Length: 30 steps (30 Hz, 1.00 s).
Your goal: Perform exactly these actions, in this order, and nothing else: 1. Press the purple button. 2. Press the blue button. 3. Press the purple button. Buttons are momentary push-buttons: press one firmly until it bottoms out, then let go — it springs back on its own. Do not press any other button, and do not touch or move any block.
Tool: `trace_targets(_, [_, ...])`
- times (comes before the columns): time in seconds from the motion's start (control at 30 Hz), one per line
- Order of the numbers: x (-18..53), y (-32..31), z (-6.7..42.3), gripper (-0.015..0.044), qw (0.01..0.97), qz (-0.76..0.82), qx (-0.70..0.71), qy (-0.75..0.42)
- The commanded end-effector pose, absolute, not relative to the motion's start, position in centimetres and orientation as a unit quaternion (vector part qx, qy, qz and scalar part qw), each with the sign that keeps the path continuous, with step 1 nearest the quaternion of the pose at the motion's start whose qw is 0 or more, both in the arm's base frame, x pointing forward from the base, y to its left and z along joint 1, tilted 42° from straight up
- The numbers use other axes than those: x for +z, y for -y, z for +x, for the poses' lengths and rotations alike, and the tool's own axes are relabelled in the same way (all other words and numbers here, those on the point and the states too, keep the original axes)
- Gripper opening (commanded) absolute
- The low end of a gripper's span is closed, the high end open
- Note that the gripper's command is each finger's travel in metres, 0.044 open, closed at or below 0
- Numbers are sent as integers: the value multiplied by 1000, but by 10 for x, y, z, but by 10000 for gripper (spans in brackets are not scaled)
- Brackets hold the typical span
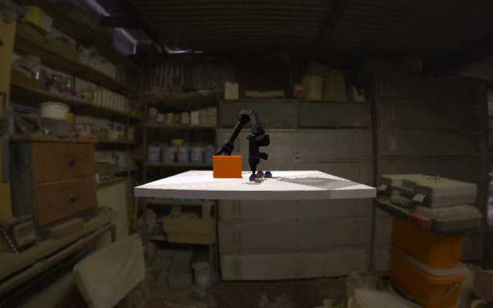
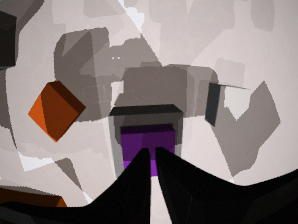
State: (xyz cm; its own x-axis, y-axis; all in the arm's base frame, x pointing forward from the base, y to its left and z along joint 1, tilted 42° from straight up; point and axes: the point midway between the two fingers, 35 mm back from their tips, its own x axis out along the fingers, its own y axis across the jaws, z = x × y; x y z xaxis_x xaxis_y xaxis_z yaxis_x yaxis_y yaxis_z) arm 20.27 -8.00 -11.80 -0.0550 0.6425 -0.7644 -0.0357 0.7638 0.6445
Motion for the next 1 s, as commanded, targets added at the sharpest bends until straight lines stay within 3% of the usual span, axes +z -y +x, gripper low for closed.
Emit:
trace_targets(0.0, [-122,75,201,20,647,229,262,-678])
trace_targets(0.87, [-96,97,203,20,647,229,262,-678])
trace_targets(0.97, [-88,94,211,99,650,218,262,-679])
